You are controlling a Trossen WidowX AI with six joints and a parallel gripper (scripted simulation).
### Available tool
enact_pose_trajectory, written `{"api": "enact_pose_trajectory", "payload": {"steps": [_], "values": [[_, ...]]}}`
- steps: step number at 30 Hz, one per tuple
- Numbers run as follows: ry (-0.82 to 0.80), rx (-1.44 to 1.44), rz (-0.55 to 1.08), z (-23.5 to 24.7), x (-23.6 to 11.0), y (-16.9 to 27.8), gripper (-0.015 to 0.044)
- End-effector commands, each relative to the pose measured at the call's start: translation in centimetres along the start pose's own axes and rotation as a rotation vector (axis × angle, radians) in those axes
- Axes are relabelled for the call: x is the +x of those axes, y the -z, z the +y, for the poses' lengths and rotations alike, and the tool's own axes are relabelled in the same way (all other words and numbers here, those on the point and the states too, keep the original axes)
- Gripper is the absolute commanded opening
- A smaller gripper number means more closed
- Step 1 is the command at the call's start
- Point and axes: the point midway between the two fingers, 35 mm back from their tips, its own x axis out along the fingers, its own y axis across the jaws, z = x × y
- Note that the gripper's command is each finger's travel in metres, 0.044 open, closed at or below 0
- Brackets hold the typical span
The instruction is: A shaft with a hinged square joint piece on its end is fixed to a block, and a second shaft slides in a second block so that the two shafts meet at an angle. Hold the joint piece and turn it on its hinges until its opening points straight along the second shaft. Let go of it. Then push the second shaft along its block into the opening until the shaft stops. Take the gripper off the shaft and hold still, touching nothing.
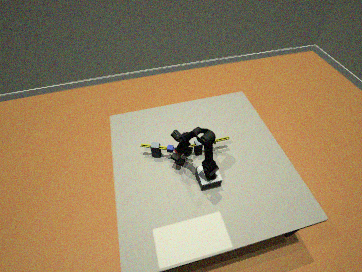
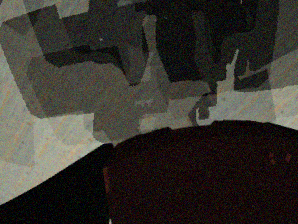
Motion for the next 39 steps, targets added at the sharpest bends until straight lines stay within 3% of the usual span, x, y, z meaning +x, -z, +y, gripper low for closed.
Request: {"api": "enact_pose_trajectory", "payload": {"steps": [1,2,39], "values": [[-0.001,0.006,-0.004,0.01,0.13,-0.09,0.0204],[-0.001,0.006,-0.004,0.01,0.13,-0.09,0.0182],[-0.001,0.006,-0.004,0.01,0.13,-0.09,0.0182]]}}
